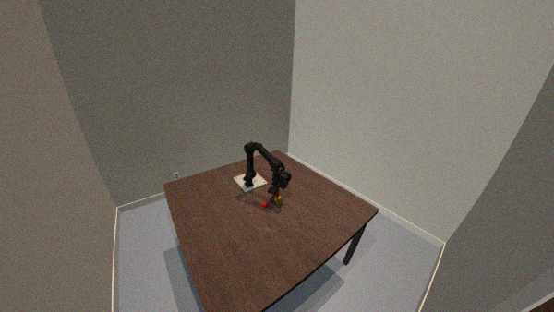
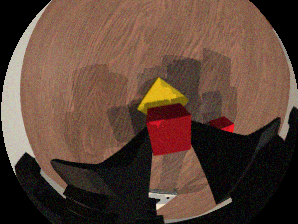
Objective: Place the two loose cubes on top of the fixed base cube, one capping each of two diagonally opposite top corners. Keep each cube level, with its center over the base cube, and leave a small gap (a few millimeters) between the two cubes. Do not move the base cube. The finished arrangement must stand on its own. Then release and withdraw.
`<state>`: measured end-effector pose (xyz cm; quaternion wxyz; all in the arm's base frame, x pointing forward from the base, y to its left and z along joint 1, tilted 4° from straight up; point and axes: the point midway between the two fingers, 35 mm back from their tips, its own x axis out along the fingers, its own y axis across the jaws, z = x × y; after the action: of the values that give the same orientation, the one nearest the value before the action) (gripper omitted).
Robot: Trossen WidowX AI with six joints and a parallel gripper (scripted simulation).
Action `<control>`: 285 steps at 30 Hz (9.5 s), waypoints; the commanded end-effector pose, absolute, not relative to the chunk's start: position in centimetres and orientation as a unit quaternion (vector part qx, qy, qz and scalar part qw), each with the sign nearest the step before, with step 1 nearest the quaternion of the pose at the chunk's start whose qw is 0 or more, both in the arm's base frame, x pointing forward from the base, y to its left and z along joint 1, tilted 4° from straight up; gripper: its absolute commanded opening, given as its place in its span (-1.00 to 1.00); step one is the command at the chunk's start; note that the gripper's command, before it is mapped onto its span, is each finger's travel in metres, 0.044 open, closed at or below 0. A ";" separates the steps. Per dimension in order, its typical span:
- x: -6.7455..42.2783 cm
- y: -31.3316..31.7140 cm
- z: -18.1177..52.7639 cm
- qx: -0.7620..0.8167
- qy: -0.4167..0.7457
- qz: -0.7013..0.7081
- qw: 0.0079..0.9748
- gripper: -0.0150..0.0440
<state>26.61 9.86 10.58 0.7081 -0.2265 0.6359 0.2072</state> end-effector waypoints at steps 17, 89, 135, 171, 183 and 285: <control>26.5 9.8 10.2 -0.229 0.638 0.207 0.706 -0.14; 27.3 -0.9 16.9 0.316 0.603 -0.291 0.672 0.41; 28.4 -1.0 6.4 0.316 0.603 -0.292 0.672 0.41; 28.4 -0.9 12.7 0.316 0.603 -0.291 0.672 -0.14; 27.6 -0.8 16.5 0.316 0.603 -0.291 0.672 -0.14; 29.9 12.3 10.8 -0.221 0.638 0.201 0.710 -0.14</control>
<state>30.00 12.31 11.11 0.7114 -0.2226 0.6352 0.2023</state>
